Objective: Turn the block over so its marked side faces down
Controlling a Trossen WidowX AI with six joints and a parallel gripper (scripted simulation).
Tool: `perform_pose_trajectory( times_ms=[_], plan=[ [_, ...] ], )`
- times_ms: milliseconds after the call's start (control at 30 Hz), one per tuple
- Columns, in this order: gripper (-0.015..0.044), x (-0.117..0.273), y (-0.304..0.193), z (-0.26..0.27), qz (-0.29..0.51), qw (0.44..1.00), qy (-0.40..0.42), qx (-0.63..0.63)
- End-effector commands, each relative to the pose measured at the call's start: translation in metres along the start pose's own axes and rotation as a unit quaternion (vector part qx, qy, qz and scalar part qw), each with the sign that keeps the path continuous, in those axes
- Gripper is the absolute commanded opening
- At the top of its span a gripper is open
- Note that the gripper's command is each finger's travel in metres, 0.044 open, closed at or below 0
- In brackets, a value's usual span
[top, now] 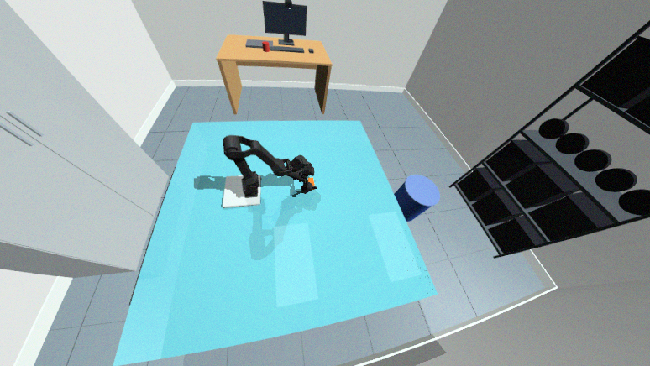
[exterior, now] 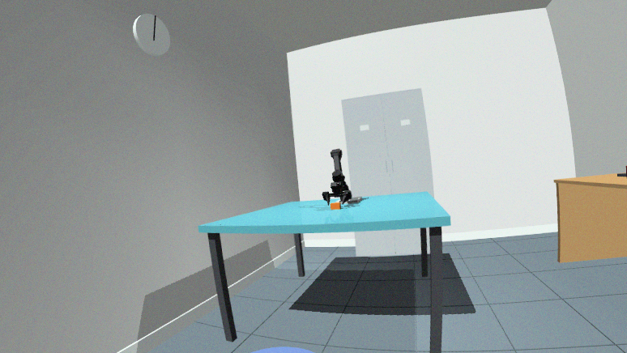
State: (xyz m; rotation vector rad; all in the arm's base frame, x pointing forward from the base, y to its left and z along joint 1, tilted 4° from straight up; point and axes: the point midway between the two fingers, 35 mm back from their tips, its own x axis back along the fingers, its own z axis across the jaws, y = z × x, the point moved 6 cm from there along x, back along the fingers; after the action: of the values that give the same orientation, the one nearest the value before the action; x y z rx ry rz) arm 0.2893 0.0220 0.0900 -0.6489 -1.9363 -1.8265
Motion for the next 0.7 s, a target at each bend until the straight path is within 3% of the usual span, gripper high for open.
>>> perform_pose_trajectory(
  times_ms=[0, 567, 667],
  plan=[
    [0.0440, 0.055, 0.038, -0.005, 0.108, 0.994, 0.000, -0.010],
    [0.0440, 0.062, 0.037, -0.006, 0.133, 0.991, -0.002, -0.008],
    [0.0440, 0.057, 0.050, -0.006, 0.175, 0.985, -0.001, -0.006]
  ],
)
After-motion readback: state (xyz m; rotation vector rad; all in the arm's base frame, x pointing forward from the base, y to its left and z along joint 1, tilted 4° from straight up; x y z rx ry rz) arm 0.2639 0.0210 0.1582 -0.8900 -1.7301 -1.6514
